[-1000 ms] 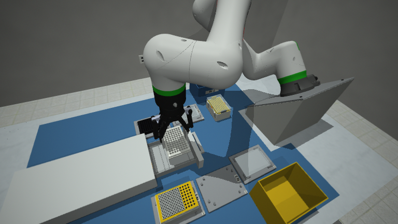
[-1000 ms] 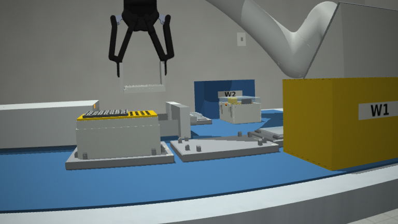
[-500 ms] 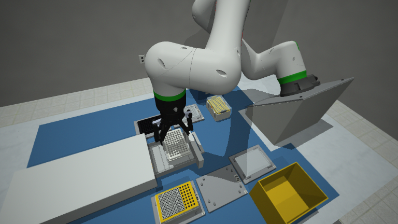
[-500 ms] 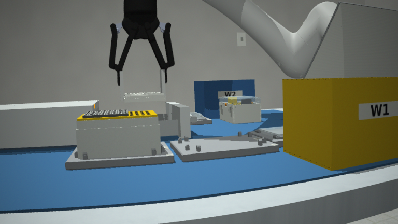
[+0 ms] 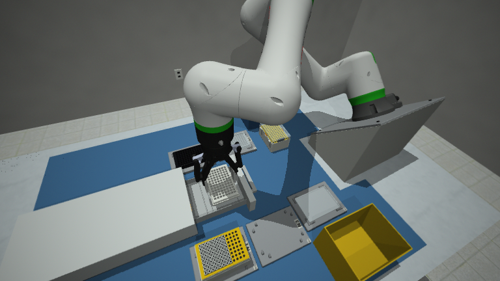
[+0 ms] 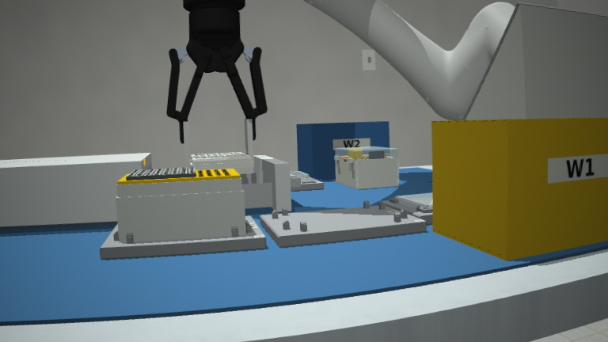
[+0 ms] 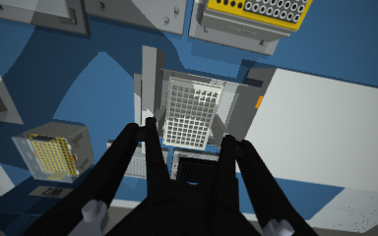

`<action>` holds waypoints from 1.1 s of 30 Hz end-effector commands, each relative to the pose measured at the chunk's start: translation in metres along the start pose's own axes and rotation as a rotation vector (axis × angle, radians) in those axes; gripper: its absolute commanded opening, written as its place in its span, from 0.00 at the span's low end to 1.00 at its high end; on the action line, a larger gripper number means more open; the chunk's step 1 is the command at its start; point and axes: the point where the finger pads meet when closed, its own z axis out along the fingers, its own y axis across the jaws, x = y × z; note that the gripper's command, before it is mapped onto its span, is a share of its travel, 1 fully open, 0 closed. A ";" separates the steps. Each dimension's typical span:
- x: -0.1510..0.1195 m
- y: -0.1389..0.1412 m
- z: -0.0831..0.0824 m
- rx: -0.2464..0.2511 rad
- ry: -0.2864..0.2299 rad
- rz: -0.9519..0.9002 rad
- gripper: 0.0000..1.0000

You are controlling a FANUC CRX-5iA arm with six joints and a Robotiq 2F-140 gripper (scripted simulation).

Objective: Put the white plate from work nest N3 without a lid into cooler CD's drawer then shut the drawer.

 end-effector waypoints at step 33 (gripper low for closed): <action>0.000 0.000 0.036 0.000 0.000 0.000 0.00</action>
